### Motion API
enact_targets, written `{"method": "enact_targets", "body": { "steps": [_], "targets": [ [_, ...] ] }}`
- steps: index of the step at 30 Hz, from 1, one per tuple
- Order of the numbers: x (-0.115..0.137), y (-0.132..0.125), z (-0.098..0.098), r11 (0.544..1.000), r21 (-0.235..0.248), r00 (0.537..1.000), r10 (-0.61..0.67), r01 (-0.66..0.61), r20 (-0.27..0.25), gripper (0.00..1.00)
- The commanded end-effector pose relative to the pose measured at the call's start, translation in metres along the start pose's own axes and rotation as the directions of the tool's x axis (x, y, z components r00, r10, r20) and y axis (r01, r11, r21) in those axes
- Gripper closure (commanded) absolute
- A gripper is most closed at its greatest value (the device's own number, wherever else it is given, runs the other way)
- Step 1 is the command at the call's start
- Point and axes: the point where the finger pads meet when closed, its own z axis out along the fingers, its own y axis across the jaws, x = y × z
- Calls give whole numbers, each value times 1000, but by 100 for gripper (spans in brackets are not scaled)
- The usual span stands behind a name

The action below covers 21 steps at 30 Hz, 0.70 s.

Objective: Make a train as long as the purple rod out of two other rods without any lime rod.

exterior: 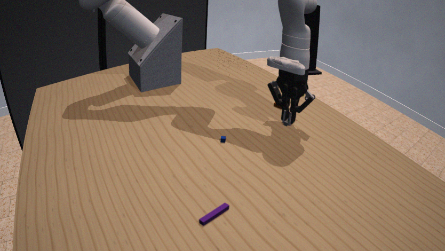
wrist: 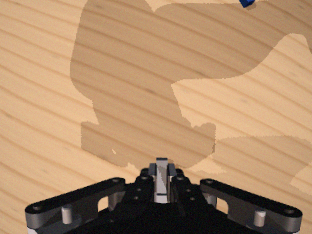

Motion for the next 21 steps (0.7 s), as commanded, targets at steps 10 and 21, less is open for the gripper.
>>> {"method": "enact_targets", "body": {
  "steps": [10, 21],
  "targets": [
    [0, -1, -1, 1000, 2, 1000, 0, 0, 1, 84],
    [0, -1, -1, 1000, 2, 1000, 0, 0, 1, 76]
  ]
}}
